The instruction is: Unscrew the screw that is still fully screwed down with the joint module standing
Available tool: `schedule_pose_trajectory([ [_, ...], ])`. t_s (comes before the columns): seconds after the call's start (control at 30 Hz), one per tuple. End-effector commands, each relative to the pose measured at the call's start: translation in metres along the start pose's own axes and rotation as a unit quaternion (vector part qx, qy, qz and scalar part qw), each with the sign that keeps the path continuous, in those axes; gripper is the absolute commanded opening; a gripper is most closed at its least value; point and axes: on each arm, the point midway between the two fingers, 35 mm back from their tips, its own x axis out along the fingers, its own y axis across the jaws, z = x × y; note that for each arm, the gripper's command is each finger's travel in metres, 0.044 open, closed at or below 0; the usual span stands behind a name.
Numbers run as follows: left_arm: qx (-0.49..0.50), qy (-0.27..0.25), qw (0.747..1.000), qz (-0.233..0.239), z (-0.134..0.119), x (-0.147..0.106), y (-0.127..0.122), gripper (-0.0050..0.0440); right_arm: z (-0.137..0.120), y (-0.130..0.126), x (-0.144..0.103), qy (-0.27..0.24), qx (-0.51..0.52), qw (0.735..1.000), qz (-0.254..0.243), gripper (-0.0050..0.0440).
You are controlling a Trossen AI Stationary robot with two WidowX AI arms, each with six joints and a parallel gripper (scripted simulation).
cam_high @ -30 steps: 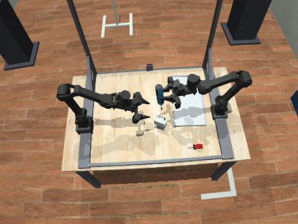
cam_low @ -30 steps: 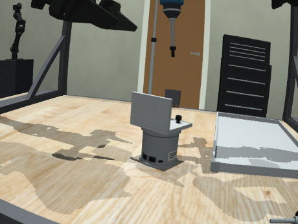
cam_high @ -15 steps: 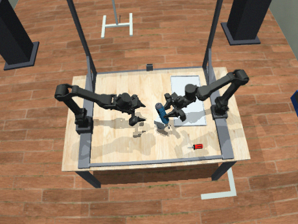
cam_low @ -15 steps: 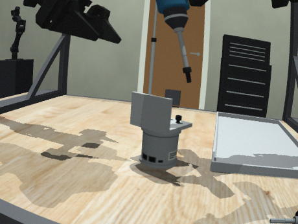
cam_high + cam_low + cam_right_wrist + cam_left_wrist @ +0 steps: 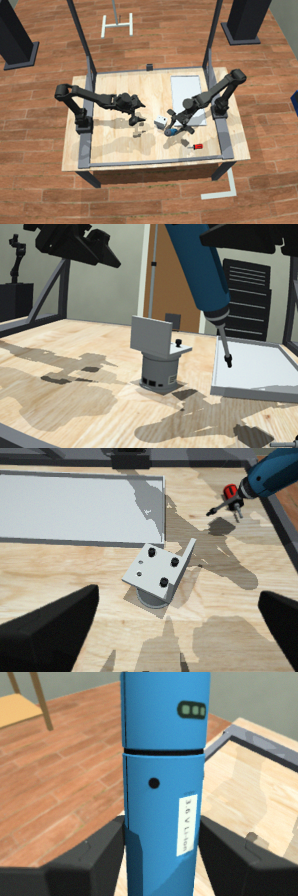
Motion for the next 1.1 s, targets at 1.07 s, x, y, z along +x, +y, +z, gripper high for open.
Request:
schedule_pose_trajectory([
  [1.07, -0.603, 0.188, 0.725, 0.276, -0.089, -0.041, 0.094, 0.0161, 0.009, 0.000, -0.004, -0.012, 0.000, 1.000, 0.000, 0.0440],
])
